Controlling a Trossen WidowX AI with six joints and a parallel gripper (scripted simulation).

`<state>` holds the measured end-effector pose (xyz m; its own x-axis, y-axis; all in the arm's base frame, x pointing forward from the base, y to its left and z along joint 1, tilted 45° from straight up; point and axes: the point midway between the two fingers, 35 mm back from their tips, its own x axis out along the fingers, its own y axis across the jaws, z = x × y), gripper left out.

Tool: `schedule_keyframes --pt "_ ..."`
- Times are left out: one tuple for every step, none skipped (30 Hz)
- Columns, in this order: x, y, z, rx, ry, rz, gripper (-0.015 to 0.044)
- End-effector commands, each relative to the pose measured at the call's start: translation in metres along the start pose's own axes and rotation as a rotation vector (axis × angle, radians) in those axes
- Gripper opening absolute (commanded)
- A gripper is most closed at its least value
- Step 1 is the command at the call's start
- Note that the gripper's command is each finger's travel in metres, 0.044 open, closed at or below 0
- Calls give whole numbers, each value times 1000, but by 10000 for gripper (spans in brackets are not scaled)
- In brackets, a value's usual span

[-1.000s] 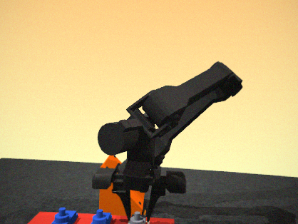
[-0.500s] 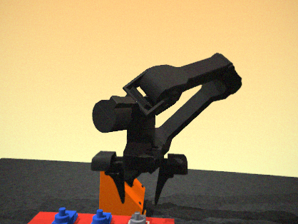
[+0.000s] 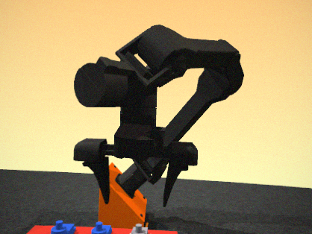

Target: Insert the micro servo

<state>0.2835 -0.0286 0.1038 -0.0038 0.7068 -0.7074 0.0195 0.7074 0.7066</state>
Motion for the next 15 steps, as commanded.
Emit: schedule_keyframes --pt "-14 -2 2 36 -7 2 440" --pt "-21 -2 1 56 -7 5 440" --pt "-29 -3 -1 81 -7 9 440" --pt "-35 -3 -2 98 -7 12 440" --pt "-37 -3 -2 103 -7 13 440" --pt "-37 -3 -2 103 -7 13 440" --pt "-37 -3 -2 103 -7 13 440" --pt "-37 -3 -2 103 -7 13 440" --pt "-37 -3 -2 103 -7 13 440" --pt "-37 -3 -2 103 -7 13 440" --pt "-37 -3 -2 103 -7 13 440" --pt "-37 -3 -2 103 -7 13 440" --pt "-37 -3 -2 103 -7 13 440" --pt "-37 -3 -2 103 -7 13 440" --pt "-37 -3 -2 103 -7 13 440"
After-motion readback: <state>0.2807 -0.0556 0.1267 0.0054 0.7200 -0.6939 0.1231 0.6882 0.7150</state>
